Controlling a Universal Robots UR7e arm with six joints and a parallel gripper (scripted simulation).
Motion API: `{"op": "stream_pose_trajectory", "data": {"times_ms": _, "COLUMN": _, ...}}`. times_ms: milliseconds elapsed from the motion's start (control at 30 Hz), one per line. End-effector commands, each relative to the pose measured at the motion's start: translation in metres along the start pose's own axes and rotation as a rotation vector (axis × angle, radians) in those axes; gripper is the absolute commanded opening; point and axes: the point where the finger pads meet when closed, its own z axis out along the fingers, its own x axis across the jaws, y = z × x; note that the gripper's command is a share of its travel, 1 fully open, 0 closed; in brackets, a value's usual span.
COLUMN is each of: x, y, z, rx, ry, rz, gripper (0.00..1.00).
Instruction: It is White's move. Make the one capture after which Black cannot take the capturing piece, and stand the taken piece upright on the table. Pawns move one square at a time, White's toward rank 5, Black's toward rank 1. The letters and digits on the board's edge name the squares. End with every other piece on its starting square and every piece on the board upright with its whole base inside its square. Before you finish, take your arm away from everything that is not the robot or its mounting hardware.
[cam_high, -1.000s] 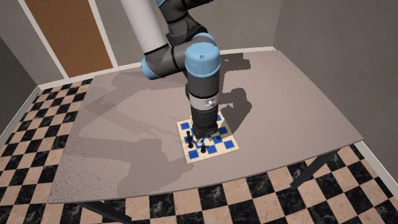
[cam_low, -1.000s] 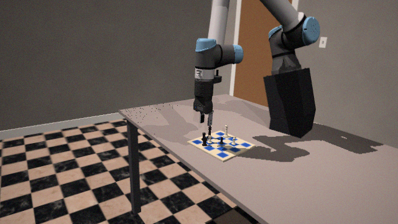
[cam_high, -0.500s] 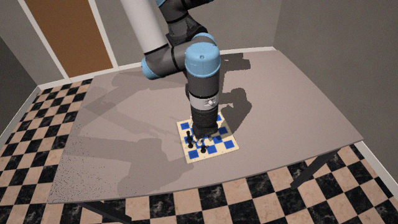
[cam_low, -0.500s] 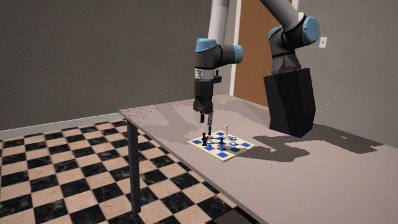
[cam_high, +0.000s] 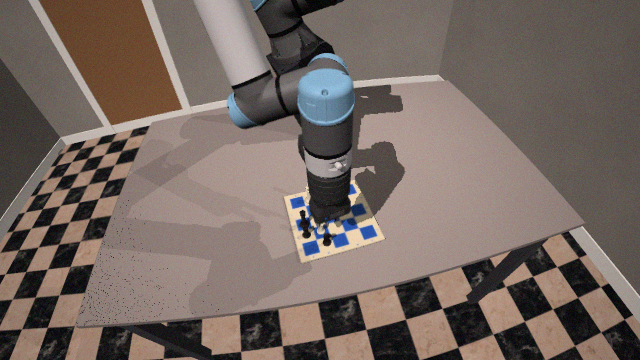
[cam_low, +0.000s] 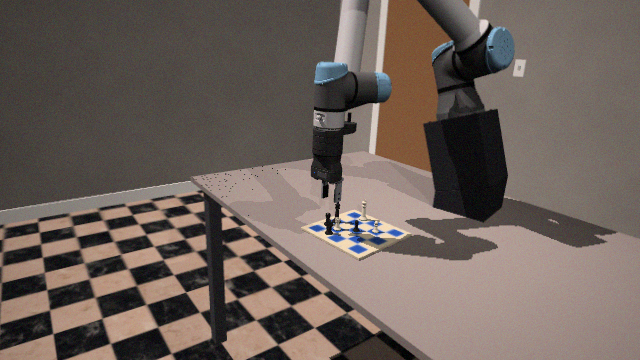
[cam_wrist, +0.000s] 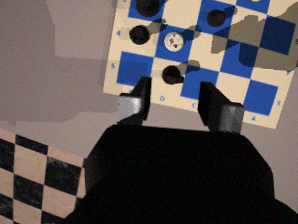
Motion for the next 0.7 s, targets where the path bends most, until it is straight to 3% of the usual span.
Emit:
{"op": "stream_pose_trajectory", "data": {"times_ms": 0, "x": 0.000, "y": 0.000, "z": 0.001, "rx": -0.002, "ry": -0.001, "rz": 0.000, "gripper": 0.76}}
{"op": "stream_pose_trajectory", "data": {"times_ms": 667, "x": 0.000, "y": 0.000, "z": 0.023, "rx": -0.002, "ry": 0.000, "rz": 0.000, "gripper": 0.76}}
